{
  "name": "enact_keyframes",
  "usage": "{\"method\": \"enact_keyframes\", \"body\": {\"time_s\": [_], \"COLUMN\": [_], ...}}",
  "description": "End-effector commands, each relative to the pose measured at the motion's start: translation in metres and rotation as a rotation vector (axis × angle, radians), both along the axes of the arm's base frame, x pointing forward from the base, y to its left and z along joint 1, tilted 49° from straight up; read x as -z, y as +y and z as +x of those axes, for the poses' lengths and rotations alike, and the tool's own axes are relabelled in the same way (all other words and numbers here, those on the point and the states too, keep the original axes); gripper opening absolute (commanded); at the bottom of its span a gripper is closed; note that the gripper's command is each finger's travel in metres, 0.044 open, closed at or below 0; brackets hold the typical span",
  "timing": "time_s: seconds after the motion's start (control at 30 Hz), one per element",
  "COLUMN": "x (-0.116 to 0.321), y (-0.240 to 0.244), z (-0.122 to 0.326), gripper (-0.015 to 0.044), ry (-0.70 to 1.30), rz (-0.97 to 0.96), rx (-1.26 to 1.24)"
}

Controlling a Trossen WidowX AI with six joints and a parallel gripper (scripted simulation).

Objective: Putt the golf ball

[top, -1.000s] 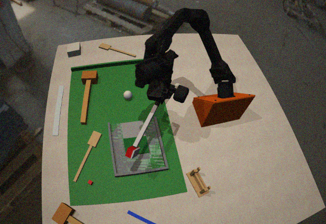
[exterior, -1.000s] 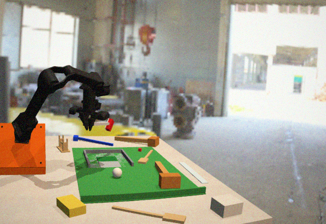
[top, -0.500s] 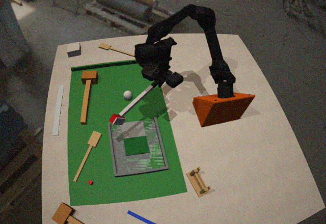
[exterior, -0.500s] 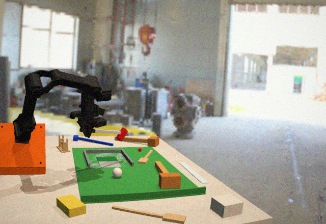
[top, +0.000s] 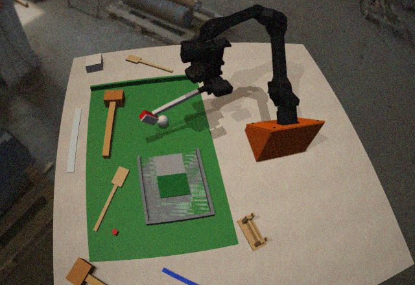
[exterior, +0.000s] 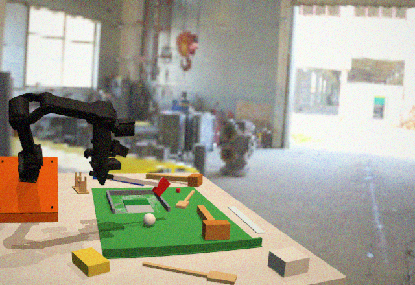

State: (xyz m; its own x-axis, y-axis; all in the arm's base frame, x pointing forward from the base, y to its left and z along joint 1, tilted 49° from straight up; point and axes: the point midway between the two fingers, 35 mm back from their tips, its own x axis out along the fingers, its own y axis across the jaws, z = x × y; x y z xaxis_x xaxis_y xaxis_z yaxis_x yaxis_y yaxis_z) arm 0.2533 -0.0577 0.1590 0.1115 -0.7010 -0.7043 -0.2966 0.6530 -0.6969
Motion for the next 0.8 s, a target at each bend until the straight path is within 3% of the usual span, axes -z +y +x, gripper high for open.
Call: {"method": "enact_keyframes", "body": {"time_s": [0.0,0.4,0.77], "x": [-0.013,-0.03,-0.01], "y": [-0.017,-0.042,-0.065], "z": [-0.015,-0.044,-0.041], "gripper": [0.0,0.0,0.0], "ry": [-0.07,-0.182,-0.183], "rz": [-0.013,-0.037,-0.036], "rx": [0.076,0.203,0.203]}}
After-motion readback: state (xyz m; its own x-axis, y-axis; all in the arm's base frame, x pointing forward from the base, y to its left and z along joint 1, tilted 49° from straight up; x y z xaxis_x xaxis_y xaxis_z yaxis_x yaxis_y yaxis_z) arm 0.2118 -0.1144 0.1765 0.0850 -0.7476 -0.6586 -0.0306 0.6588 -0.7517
